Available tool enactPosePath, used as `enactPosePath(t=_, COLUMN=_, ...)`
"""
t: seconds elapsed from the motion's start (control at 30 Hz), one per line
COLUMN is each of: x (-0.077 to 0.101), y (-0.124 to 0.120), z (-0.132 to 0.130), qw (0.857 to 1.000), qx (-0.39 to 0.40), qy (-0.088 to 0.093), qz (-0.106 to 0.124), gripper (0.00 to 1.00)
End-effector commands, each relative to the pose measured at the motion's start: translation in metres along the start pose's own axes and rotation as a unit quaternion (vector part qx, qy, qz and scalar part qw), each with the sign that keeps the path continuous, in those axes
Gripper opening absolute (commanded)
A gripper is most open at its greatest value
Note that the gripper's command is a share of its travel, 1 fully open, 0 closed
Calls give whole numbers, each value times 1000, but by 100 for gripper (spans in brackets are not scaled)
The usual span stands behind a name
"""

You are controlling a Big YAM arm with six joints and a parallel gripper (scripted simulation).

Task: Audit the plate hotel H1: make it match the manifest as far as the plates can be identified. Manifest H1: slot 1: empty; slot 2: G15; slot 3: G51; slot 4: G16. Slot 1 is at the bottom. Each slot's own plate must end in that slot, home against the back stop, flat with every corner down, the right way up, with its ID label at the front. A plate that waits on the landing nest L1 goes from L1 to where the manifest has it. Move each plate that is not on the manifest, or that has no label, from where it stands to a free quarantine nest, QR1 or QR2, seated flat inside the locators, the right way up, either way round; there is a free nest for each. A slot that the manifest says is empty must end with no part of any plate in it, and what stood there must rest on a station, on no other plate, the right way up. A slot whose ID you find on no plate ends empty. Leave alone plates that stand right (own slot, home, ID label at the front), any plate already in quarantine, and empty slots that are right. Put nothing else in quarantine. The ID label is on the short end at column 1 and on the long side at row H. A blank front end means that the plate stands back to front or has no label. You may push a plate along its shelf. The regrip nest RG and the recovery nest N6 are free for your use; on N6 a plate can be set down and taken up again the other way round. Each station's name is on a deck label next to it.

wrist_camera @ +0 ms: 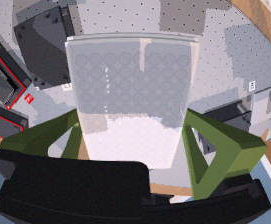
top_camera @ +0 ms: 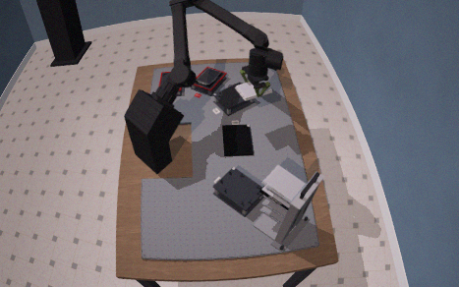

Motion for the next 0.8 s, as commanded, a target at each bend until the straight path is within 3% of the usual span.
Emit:
enactPosePath(t=0.0, x=5, y=7, z=13, qw=1000, qx=-3, qy=-4, qz=-9, gripper=86)
enactPosePath(t=0.77, x=12, y=17, z=82, qw=1000, qx=8, qy=-4, qz=-23, gripper=86)
Point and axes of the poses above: the point where the finger pads meet when closed, its own x axis back along the fingers, its own z axis across the jaws, y = z × x, the point moved 10 cm from there along x, back along the fingers, and after that the axes turned 15 degrees about -x, right-handed, at the moved point
